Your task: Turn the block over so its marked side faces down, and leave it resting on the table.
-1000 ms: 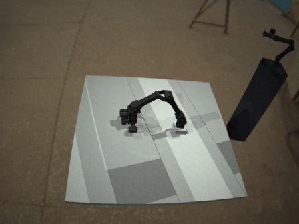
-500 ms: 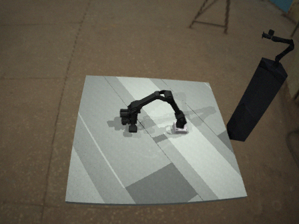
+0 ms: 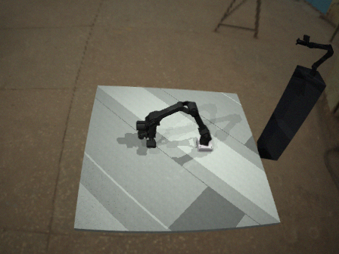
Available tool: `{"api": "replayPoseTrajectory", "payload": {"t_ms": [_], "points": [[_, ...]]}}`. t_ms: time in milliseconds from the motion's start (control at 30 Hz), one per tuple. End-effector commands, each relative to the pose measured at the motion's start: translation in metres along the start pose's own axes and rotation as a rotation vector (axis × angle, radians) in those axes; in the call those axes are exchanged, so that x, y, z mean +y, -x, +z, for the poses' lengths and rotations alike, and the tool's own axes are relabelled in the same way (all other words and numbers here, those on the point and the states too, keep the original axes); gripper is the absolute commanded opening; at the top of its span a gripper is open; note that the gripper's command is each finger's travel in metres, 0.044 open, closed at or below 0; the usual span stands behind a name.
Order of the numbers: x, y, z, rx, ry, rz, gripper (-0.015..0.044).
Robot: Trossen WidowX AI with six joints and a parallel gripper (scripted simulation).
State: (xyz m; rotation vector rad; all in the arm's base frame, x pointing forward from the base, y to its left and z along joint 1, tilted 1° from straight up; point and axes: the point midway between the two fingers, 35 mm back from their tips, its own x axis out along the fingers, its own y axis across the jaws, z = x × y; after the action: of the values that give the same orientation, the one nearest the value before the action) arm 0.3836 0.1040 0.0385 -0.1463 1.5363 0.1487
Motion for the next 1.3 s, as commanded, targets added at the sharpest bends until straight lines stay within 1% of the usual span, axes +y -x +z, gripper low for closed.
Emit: {"api": "replayPoseTrajectory", "payload": {"t_ms": [0,567,1133,1267], "points": [[-0.001,0.003,0.001,-0.012,0.004,-0.005,0.0],[-0.001,-0.007,0.004,-0.25,0.005,-0.008,0.0],[-0.001,-0.007,-0.003,-0.498,0.006,-0.004,0.0],[-0.001,-0.006,-0.004,-0.52,0.005,-0.004,0.0]]}}
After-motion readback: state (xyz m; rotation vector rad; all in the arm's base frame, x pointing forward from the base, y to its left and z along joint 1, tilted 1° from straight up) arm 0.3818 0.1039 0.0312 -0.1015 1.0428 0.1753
